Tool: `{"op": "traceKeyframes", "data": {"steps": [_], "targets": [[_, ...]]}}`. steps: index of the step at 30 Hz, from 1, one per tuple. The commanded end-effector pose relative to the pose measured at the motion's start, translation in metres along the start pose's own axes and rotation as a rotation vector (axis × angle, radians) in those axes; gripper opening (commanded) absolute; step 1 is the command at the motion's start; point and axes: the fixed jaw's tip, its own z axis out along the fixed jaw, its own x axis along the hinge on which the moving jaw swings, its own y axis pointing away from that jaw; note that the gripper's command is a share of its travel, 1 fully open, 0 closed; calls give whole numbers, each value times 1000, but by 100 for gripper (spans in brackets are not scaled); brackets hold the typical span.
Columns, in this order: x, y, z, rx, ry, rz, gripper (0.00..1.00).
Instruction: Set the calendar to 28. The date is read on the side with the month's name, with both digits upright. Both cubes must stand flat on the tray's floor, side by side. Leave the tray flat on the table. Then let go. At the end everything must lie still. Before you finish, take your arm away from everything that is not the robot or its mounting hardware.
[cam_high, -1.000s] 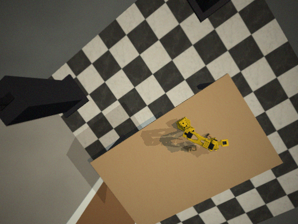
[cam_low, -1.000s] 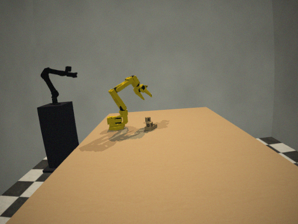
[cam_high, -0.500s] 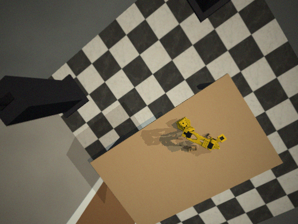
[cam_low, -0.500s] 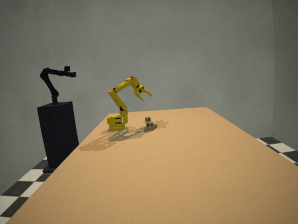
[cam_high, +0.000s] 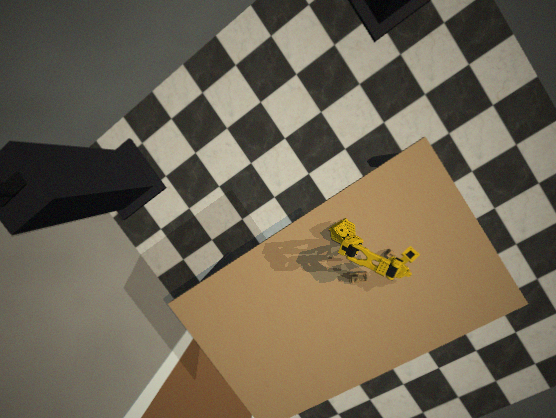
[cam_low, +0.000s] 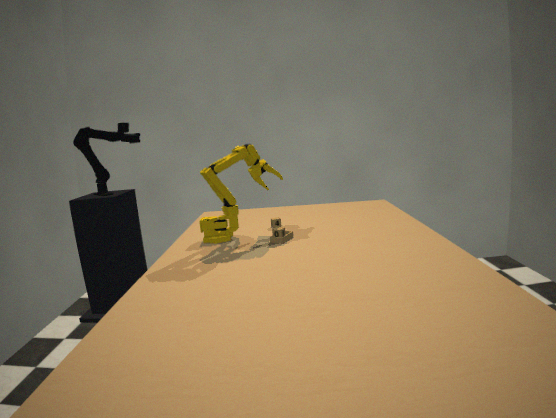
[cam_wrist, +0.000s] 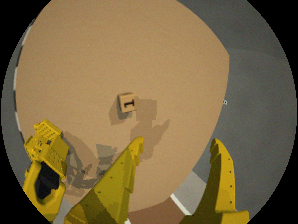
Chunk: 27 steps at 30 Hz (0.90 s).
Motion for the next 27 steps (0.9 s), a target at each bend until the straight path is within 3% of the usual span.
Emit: {"op": "traceKeyframes", "data": {"steps": [1, 14, 18, 23, 25, 27], "targets": [[-1, -5, -5, 52, -16, -19, 35], [0, -4, -1, 25, -7, -23, 35], [2, 1, 10, -47, 19, -23, 35], [6, 12, 30, -183, 67, -23, 35], [6, 12, 30, -183, 67, -23, 35], [8, 18, 38, -242, 87, -23, 35]]}}
